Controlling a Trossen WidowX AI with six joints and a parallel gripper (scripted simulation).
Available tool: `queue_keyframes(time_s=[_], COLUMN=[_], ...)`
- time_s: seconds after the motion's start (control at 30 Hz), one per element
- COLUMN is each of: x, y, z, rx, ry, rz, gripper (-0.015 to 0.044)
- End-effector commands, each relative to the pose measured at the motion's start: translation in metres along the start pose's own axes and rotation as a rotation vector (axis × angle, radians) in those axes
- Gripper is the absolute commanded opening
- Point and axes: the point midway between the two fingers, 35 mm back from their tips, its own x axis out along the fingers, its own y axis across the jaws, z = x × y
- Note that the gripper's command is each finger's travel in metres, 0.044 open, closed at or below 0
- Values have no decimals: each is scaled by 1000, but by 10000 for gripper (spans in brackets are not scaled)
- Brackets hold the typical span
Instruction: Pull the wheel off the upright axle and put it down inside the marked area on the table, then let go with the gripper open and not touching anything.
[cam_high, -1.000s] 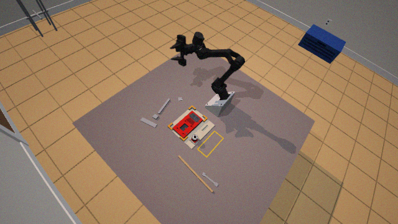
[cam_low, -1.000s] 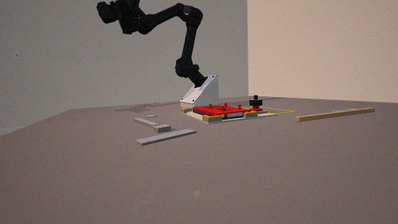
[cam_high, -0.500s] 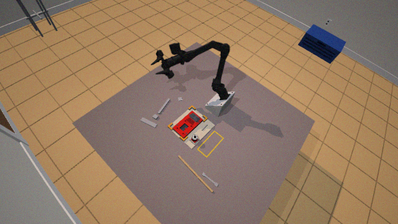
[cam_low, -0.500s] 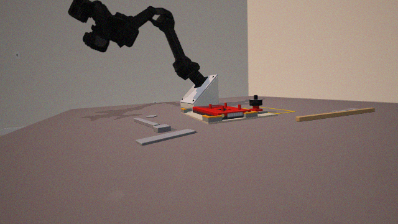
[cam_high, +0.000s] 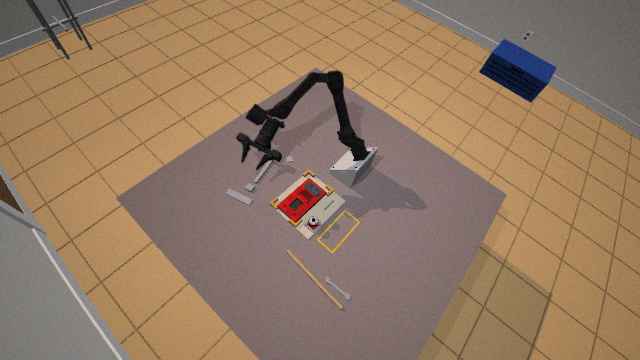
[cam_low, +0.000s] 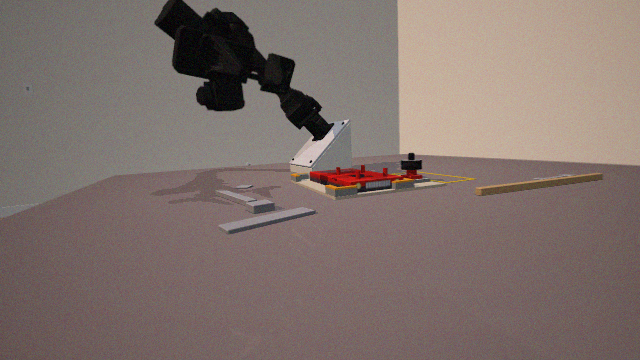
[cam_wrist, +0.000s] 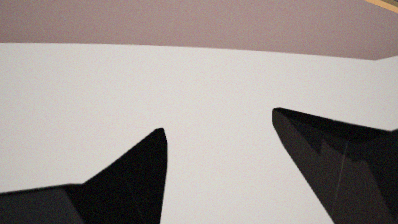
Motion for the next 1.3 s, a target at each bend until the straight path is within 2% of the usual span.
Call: queue_keyframes(time_s=[0.0,0.17,0.3,0.5,0.63,0.73,1.27], x=[30,65,77,75,65,61,67], y=[-36,-109,-168,-250,-290,-302,-309], z=[-2,-2,-2,-1,-6,-9,-13], rx=[-19,-86,-214,-568,-900,-1028,-1028], ry=[-88,-270,-426,-696,-853,-899,-898], rz=[-138,-374,-547,-756,-821,-826,-826], gripper=[300,300,300,300,300,300,300])
